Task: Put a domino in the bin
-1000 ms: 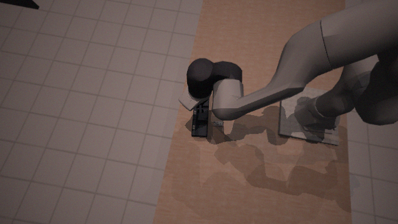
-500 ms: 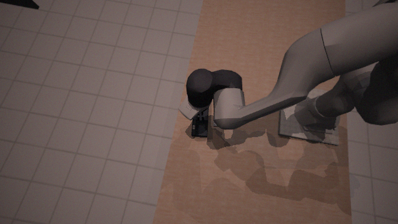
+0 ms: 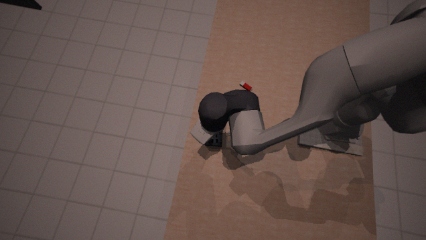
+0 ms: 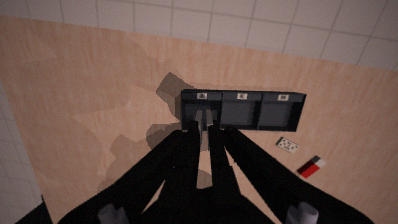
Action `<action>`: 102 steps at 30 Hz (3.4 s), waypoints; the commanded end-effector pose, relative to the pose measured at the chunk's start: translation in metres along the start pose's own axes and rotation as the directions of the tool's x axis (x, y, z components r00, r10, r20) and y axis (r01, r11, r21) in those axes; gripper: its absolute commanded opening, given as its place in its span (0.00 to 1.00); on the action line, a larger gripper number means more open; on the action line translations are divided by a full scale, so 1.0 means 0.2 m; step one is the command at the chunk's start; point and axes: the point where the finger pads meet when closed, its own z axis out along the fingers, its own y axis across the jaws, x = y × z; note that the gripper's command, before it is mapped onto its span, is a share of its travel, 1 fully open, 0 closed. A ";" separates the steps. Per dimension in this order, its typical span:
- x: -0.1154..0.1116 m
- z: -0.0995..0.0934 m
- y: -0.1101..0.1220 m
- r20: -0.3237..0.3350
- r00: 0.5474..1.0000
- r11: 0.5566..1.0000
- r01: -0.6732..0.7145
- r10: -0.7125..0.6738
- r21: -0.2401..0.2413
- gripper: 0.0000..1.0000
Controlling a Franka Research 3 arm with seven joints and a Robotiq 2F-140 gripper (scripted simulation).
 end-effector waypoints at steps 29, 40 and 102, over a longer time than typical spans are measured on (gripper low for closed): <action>0.00 0.30 0.01 0.004 0.999 0.999 -0.038 0.038 0.000 0.05; 0.00 0.30 0.01 0.004 0.999 0.999 -0.038 0.038 0.000 0.05; 0.00 0.14 0.01 0.004 0.999 0.999 -0.038 0.038 0.000 0.05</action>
